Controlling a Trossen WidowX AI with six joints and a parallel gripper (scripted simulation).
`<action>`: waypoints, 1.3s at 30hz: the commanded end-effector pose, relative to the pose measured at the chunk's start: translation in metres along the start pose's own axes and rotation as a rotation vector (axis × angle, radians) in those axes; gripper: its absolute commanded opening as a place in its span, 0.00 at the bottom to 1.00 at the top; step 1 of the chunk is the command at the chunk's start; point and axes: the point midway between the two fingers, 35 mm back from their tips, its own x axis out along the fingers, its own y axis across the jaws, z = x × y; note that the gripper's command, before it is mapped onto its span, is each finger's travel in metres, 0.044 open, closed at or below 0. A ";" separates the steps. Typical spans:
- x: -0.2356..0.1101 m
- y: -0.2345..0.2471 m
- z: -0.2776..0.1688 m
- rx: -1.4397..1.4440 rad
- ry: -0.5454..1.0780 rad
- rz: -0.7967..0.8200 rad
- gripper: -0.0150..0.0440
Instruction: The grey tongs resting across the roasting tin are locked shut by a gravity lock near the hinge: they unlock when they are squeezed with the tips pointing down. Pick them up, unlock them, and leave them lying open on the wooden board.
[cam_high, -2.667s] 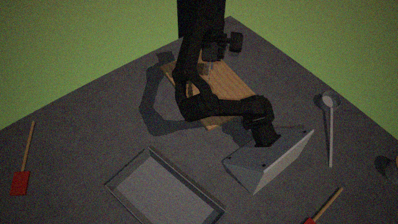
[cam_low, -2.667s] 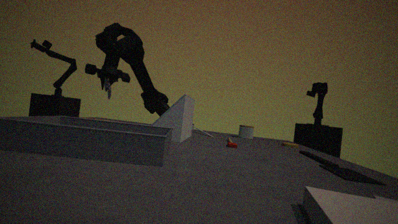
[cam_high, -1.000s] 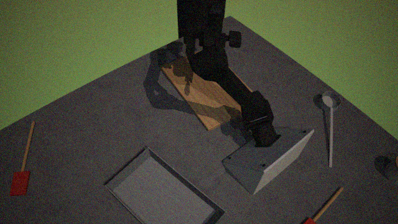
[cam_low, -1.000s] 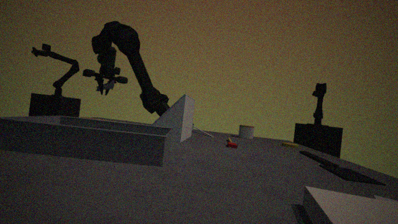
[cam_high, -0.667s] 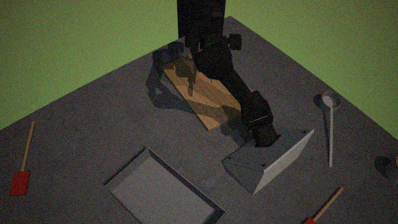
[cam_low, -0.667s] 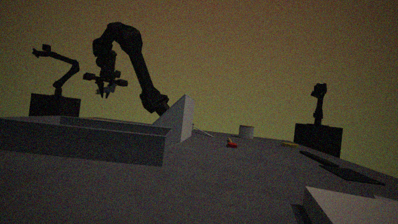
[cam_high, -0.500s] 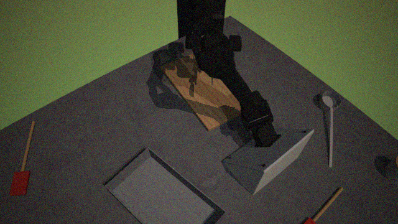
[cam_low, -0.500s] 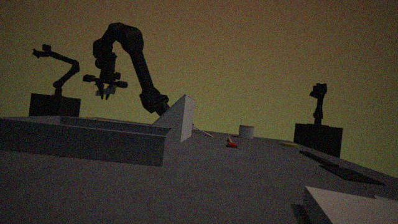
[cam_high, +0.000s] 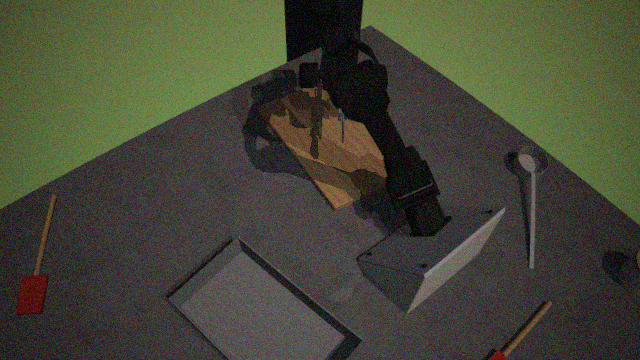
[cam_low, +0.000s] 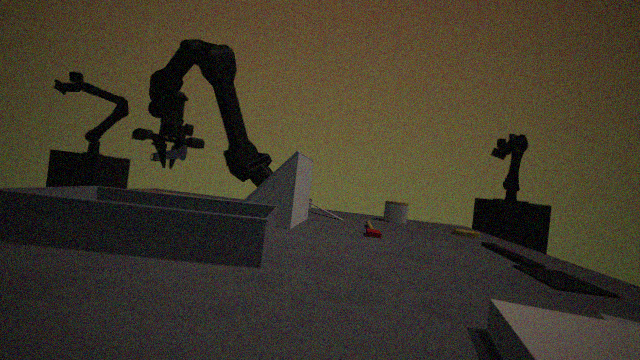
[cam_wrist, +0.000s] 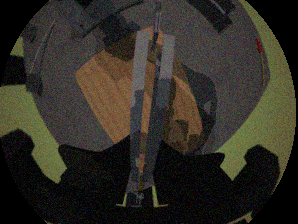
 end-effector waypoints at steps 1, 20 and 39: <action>0.006 0.000 -0.001 -0.005 0.001 0.003 0.00; 0.035 -0.006 0.001 -0.035 0.008 -0.005 0.00; 0.050 -0.012 0.004 -0.050 0.012 -0.016 0.09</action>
